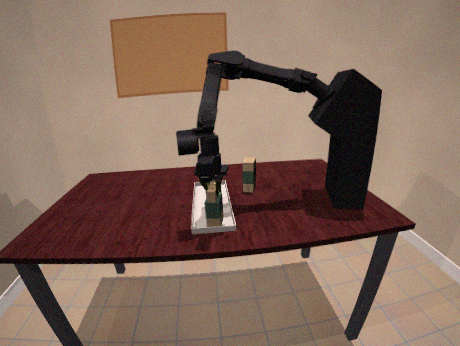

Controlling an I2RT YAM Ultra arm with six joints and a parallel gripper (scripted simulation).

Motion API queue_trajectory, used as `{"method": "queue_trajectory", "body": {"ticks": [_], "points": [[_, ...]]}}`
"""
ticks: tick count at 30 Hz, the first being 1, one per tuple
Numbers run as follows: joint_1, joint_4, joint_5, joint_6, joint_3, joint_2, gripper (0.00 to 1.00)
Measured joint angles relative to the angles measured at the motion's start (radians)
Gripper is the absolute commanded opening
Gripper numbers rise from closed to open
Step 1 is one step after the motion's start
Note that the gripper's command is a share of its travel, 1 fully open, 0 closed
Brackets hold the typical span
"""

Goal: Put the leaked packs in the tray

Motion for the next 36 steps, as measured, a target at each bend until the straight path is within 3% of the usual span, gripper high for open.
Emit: {"method": "queue_trajectory", "body": {"ticks": [21,22,36], "points": [[0.000,0.000,0.000,0.000,0.000,0.000,0.23],[0.000,0.000,0.000,0.000,0.000,0.000,0.76],[0.000,0.000,0.000,0.000,0.000,0.000,0.76]]}}
